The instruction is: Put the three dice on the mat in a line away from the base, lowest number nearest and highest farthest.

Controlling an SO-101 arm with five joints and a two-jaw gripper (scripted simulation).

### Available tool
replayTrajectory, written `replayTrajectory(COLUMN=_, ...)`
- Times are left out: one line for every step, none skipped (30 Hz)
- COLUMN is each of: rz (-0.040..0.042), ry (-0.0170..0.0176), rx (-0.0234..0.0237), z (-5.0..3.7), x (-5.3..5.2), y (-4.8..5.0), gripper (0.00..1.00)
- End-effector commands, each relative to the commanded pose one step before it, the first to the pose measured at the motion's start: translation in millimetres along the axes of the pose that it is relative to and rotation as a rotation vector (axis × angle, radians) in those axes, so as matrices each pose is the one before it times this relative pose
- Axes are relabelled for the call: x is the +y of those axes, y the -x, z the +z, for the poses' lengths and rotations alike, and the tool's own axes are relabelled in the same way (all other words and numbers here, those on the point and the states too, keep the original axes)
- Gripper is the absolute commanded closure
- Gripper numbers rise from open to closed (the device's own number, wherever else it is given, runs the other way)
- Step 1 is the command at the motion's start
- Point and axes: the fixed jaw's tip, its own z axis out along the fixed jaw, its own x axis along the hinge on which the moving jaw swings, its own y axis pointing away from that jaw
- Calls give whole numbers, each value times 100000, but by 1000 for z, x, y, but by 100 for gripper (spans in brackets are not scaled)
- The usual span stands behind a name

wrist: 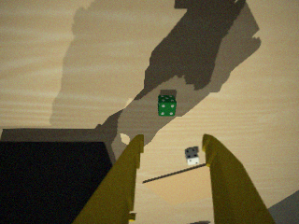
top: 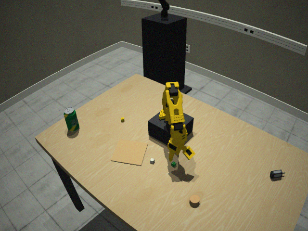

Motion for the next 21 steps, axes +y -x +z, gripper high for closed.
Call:
replayTrajectory(rz=-1403, ry=-86, rx=-283, z=1429, x=231, y=2253, gripper=75)
replayTrajectory(rz=0, ry=0, rx=0, z=36, x=0, y=0, gripper=75)
replayTrajectory(rz=0, ry=0, rx=0, z=84, x=-6, y=6, gripper=75)
replayTrajectory(rz=0, ry=0, rx=0, z=150, x=-12, y=18, gripper=75)
replayTrajectory(rz=0, ry=0, rx=0, z=246, x=-19, y=18, gripper=75)
replayTrajectory(rz=0, ry=0, rx=0, z=342, x=-31, y=36, gripper=75)
replayTrajectory(rz=0, ry=0, rx=0, z=456, x=-31, y=36, gripper=75)
replayTrajectory(rz=0, ry=0, rx=0, z=576, x=-43, y=54, gripper=75)
replayTrajectory(rz=0, ry=0, rx=0, z=702, x=-56, y=54, gripper=75)
replayTrajectory(rz=0, ry=0, rx=0, z=828, x=-56, y=66, gripper=75)
replayTrajectory(rz=0, ry=0, rx=0, z=960, x=-62, y=73, gripper=75)
replayTrajectory(rz=0, ry=0, rx=0, z=1086, x=-68, y=79, gripper=75)
replayTrajectory(rz=0, ry=0, rx=0, z=1206, x=-74, y=79, gripper=75)
replayTrajectory(rz=0, ry=0, rx=0, z=1326, x=-69, y=85, gripper=75)
replayTrajectory(rz=0, ry=0, rx=0, z=1434, x=-69, y=79, gripper=75)
replayTrajectory(rz=0, ry=0, rx=0, z=0, x=0, y=0, gripper=75)
replayTrajectory(rz=0, ry=0, rx=0, z=0, x=0, y=0, gripper=75)
replayTrajectory(rz=0, ry=2, rx=-2, z=1536, x=-68, y=74, gripper=75)
replayTrajectory(rz=0, ry=0, rx=0, z=1620, x=-59, y=68, gripper=75)
replayTrajectory(rz=0, ry=0, rx=0, z=1704, x=-52, y=56, gripper=75)
replayTrajectory(rz=0, ry=0, rx=0, z=1776, x=-40, y=44, gripper=75)
